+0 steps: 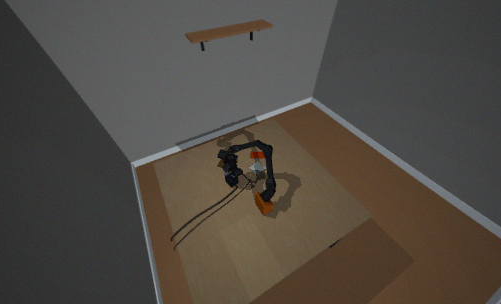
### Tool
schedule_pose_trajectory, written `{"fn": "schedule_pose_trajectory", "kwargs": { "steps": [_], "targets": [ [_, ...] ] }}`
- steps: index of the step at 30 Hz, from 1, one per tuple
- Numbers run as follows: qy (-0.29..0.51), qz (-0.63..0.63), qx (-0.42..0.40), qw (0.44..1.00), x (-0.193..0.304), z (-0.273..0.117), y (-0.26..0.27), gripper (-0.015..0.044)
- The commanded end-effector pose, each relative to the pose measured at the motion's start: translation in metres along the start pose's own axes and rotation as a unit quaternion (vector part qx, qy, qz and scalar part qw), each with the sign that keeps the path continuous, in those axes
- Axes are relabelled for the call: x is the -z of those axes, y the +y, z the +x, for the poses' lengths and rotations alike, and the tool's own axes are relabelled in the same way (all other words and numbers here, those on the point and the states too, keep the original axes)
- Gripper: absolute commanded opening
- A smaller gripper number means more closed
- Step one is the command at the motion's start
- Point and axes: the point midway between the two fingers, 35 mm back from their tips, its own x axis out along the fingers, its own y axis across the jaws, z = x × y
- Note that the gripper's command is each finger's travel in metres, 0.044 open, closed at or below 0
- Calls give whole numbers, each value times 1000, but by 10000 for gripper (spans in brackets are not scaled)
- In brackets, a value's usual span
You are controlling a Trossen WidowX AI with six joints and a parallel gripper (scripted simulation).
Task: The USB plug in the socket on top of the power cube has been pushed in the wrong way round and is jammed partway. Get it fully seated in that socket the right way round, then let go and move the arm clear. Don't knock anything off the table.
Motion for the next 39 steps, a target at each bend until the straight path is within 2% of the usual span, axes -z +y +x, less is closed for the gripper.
{"fn": "schedule_pose_trajectory", "kwargs": {
  "steps": [1,39],
  "targets": [
    [0,0,0,1000,0,0,0,0],
    [0,0,0,1000,0,-20,0,0]
  ]
}}
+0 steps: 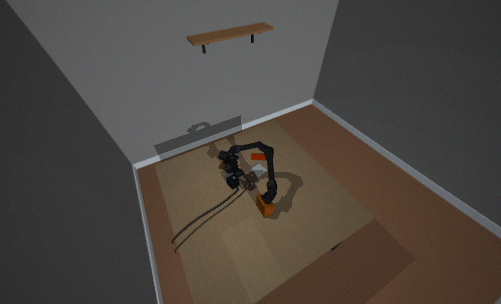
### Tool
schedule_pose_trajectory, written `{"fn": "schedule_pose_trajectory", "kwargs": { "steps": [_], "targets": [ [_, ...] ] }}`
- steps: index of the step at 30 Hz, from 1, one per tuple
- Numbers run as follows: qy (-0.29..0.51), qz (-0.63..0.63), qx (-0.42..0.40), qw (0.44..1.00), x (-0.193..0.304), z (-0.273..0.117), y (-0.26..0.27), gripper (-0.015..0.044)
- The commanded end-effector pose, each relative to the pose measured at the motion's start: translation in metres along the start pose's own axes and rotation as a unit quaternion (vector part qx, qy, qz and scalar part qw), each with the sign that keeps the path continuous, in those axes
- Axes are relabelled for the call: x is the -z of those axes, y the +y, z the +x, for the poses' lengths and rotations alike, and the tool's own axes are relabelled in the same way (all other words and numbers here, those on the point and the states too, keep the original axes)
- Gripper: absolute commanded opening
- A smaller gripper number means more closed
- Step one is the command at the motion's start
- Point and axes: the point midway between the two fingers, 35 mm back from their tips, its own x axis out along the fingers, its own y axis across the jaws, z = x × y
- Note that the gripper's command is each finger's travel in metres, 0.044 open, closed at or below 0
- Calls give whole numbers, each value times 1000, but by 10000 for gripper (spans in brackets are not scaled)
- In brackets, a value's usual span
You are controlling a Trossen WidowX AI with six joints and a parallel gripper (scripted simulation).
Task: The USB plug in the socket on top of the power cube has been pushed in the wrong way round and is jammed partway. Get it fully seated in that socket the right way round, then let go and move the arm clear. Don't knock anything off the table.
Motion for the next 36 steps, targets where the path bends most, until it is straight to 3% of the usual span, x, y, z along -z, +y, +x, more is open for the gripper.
{"fn": "schedule_pose_trajectory", "kwargs": {
  "steps": [1,19,36],
  "targets": [
    [-2,4,1,1000,0,-4,-1,0],
    [-1,9,0,1000,0,-12,0,0],
    [0,214,0,977,0,-11,0,0]
  ]
}}
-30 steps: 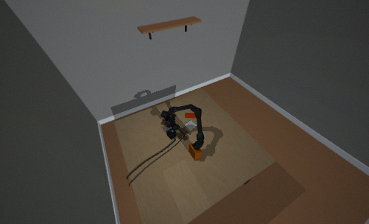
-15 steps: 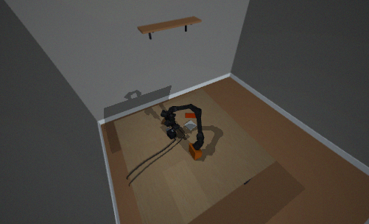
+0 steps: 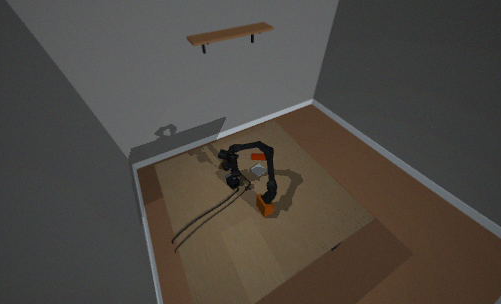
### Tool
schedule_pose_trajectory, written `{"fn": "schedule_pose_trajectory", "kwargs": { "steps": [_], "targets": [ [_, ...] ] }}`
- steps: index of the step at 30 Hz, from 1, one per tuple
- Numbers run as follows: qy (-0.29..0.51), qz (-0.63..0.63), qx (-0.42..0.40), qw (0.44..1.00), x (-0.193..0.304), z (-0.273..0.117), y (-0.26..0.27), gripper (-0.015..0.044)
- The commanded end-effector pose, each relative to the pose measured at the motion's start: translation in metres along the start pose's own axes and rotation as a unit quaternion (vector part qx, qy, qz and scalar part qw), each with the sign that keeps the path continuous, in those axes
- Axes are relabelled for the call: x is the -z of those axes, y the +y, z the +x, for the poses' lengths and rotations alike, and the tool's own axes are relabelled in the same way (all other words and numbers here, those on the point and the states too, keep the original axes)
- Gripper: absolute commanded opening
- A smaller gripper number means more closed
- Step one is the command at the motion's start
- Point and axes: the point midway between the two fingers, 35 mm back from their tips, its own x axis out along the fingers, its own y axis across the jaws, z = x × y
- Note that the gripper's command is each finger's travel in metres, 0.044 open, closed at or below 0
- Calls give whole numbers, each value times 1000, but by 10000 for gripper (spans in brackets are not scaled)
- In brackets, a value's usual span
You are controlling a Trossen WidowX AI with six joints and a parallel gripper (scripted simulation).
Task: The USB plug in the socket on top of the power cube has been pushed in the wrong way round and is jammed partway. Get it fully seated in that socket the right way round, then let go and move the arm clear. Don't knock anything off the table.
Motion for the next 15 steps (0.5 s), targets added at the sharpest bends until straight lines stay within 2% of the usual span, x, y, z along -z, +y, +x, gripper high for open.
{"fn": "schedule_pose_trajectory", "kwargs": {
  "steps": [1,15],
  "targets": [
    [0,47,0,999,0,0,0,0],
    [0,228,0,974,0,0,0,0]
  ]
}}
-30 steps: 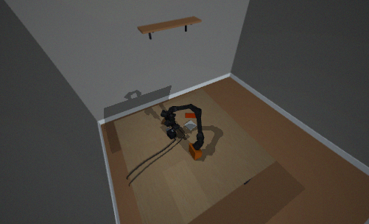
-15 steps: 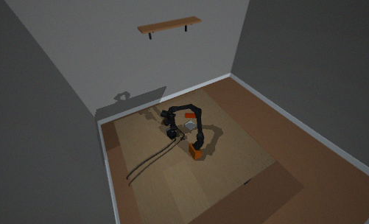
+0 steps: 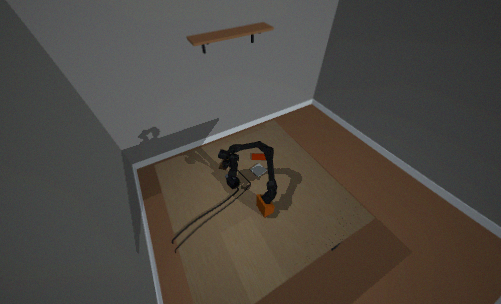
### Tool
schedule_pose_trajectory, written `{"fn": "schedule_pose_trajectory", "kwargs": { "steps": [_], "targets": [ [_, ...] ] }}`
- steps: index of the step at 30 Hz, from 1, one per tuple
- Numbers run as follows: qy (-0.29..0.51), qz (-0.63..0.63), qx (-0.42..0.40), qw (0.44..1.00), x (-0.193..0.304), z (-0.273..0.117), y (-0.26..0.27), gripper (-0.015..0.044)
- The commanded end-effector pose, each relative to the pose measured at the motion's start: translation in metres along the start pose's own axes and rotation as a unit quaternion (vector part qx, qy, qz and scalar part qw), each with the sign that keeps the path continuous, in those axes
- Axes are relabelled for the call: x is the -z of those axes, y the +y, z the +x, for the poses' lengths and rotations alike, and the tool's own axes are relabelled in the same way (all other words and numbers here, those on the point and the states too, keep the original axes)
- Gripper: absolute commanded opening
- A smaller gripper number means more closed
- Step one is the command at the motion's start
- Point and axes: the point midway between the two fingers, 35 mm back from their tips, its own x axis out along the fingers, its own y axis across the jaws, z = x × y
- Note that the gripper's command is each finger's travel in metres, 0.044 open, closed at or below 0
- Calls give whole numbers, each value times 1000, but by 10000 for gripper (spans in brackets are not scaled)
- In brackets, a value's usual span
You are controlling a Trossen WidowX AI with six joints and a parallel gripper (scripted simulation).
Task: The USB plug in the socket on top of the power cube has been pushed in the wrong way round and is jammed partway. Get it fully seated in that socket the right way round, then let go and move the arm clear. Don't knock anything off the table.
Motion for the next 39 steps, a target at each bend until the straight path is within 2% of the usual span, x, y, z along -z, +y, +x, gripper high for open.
{"fn": "schedule_pose_trajectory", "kwargs": {
  "steps": [1,20,39],
  "targets": [
    [0,47,0,999,0,0,0,0],
    [0,292,0,957,0,0,0,0],
    [0,518,0,855,0,0,0,0]
  ]
}}
